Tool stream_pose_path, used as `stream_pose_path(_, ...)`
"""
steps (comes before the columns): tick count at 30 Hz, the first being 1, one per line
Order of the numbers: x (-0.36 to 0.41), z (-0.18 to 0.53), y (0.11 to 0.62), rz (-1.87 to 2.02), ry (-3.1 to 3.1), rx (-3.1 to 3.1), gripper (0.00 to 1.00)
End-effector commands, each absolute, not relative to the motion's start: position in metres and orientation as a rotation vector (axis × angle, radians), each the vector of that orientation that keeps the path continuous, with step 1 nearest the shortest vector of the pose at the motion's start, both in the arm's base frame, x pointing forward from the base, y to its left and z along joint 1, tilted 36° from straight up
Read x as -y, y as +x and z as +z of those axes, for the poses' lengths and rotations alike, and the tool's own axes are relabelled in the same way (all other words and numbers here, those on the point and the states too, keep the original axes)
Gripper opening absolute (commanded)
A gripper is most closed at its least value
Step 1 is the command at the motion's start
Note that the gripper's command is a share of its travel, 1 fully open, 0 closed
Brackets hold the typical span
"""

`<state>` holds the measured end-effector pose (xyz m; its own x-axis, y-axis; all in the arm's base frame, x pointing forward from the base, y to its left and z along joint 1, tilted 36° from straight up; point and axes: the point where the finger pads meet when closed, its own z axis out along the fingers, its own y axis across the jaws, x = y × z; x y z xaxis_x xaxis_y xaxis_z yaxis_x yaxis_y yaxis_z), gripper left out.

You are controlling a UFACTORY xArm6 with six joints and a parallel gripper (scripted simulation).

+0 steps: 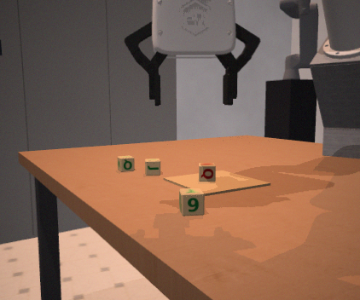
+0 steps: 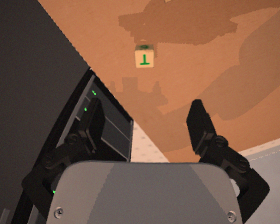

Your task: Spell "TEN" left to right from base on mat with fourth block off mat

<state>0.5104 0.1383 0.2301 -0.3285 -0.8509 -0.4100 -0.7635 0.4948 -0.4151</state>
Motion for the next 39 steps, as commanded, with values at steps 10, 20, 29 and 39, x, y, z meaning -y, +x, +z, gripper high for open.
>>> stream_pose_path(10,-0.14,0.224,0.517,-0.063,-0.943,-2.333,1.0)
stream_pose_path(20,-0.141,0.219,0.521,0.022,-0.7,-2.416,1.0)
stream_pose_path(29,-0.141,0.215,0.524,0.092,-0.492,-2.469,1.0)
stream_pose_path(39,-0.142,0.209,0.528,0.182,-0.215,-2.516,1.0)
